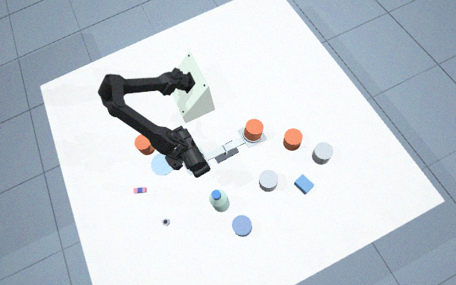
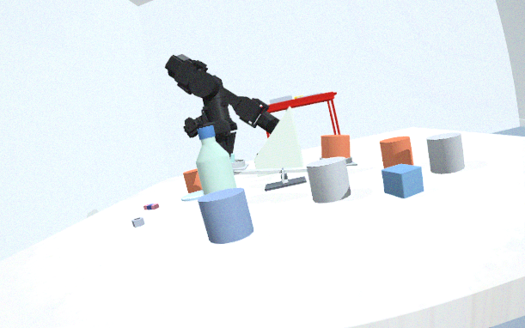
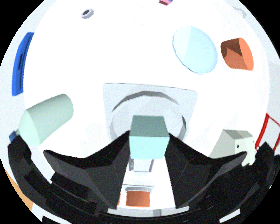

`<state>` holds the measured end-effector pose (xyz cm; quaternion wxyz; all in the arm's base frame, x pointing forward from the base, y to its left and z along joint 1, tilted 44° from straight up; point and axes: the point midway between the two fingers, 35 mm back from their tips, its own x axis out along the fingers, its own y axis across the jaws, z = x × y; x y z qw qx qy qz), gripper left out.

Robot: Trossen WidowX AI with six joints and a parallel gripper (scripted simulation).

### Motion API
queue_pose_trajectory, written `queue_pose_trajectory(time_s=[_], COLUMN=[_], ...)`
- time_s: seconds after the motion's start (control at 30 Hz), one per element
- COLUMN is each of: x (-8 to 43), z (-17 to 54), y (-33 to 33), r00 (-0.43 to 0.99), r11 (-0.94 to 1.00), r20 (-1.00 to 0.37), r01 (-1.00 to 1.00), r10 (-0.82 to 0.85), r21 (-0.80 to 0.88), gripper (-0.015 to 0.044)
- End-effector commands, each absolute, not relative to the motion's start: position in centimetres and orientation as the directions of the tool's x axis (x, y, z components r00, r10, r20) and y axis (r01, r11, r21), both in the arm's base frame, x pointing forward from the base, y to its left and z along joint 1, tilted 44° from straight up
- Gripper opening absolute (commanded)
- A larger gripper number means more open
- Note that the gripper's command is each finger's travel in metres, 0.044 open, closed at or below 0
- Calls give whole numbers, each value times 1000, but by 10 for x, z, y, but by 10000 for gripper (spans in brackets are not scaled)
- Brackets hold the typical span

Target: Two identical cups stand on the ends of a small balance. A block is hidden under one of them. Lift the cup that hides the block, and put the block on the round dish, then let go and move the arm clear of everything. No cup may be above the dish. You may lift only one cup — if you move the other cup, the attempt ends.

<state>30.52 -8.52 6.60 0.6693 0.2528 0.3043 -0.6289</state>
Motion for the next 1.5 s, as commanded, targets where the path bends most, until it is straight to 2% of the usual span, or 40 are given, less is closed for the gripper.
queue_pose_trajectory(time_s=[0.0,0.13,0.7,1.47], x=[305,306,303,287], z=[66,72,134,140], y=[-86,-80,-20,-87], r00=[24,24,23,21], r11=[84,85,85,86], r20=[-722,-724,-725,-751], r01=[995,995,995,995], r10=[-691,-690,-688,-660], r21=[-48,-48,-49,-48], gripper=[102,0,0,0])
